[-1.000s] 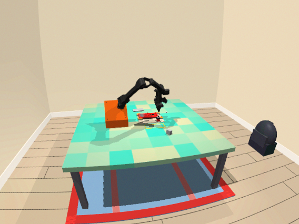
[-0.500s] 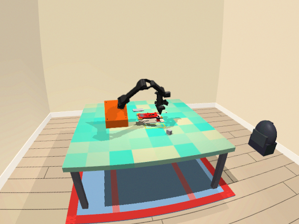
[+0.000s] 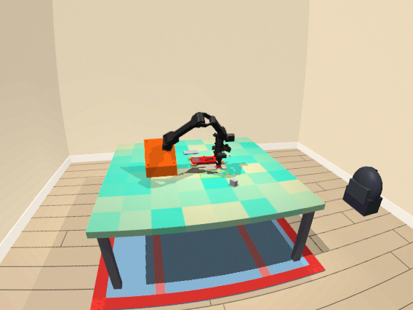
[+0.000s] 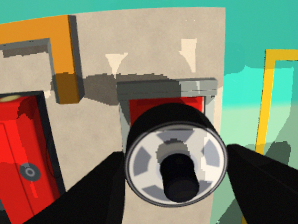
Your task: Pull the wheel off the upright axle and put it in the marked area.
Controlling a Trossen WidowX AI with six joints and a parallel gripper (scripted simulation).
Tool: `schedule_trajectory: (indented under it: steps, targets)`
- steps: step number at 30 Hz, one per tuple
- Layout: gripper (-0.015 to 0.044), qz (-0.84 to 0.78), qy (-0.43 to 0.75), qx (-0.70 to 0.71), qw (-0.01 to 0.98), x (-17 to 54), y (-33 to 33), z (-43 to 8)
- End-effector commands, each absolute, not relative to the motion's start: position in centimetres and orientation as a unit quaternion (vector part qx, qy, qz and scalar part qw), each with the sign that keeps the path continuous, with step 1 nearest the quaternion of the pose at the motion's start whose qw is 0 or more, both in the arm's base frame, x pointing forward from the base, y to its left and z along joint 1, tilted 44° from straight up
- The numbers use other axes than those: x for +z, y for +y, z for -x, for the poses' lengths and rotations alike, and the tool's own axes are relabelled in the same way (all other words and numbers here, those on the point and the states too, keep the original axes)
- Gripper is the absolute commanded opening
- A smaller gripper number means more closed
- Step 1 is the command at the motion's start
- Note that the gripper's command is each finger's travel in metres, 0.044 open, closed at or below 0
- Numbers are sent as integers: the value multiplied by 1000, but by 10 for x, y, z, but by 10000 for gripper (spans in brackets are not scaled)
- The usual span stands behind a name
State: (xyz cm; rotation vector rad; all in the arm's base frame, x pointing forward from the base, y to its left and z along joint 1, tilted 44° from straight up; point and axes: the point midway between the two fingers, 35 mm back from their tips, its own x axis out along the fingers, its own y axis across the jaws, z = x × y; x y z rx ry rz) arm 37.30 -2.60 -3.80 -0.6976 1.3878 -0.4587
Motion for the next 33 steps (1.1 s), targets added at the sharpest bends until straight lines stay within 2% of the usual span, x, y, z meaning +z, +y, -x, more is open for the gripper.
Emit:
schedule_trajectory:
  steps: [1,4,10,33]
  targets:
    - [181,311,621,-206,690,-38,-26,-373]
    - [161,311,621,-206,690,-38,-26,-373]
    - [4,311,621,-206,690,-37,-26,-373]
    - [0,312,620,-205,690,-31,-20,-372]
